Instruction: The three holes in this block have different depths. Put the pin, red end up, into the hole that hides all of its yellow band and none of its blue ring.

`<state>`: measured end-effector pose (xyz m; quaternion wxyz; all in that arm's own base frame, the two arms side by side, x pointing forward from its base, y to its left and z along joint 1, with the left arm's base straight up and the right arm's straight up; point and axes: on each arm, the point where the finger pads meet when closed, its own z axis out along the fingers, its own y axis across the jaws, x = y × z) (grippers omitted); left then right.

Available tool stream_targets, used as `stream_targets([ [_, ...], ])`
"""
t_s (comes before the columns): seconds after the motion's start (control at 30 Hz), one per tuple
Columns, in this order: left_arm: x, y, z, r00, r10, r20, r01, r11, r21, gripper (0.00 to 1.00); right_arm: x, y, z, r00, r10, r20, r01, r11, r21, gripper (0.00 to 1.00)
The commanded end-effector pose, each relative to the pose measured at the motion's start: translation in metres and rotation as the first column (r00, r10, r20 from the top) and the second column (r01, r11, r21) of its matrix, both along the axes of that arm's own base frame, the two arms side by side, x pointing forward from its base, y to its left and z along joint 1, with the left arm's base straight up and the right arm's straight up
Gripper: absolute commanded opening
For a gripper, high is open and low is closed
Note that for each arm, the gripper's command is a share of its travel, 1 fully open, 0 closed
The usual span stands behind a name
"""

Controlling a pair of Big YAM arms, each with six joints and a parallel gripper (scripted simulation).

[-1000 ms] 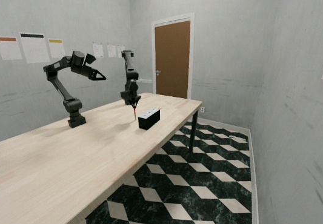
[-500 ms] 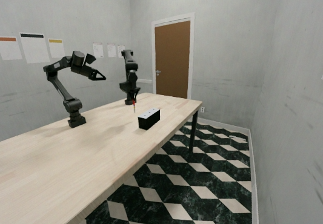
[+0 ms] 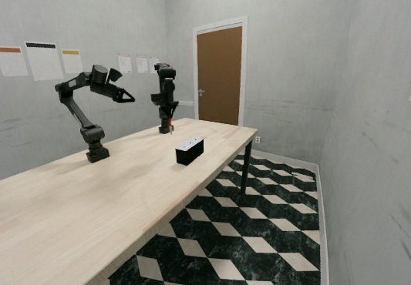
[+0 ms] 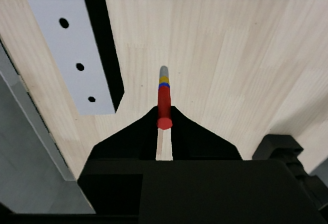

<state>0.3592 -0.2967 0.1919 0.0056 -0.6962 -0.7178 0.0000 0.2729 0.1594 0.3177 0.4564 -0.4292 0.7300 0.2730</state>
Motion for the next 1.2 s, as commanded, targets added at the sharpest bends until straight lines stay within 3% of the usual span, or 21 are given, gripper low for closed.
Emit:
stream_targets([
  [0.0,0.052,-0.002,0.026,0.999,-0.023,0.03,0.024,0.999,-0.023,0.05,0.004,0.008,0.003,0.998,-0.063,0.008,0.062,0.996,0.057,1.0],
  [0.2,0.106,0.006,0.038,0.999,-0.01,0.033,0.011,1.0,-0.023,0.05,0.02,0.015,0.009,0.98,-0.187,0.068,0.176,0.973,0.148,1.0],
  [0.43,0.142,0.009,0.03,0.998,0.048,0.043,-0.046,0.998,-0.035,0.05,0.028,0.017,0.02,0.952,-0.276,0.133,0.241,0.942,0.234,1.0],
  [0.73,0.141,0.006,0.004,0.999,0.035,0.029,-0.034,0.999,-0.028,0.05,0.033,0.021,0.02,0.931,-0.325,0.167,0.269,0.919,0.289,1.0],
  [1.17,0.14,0.007,-0.006,0.999,0.035,0.024,-0.035,0.999,-0.024,0.05,0.073,0.053,-0.019,0.904,-0.368,0.22,0.278,0.894,0.353,1.0],
])
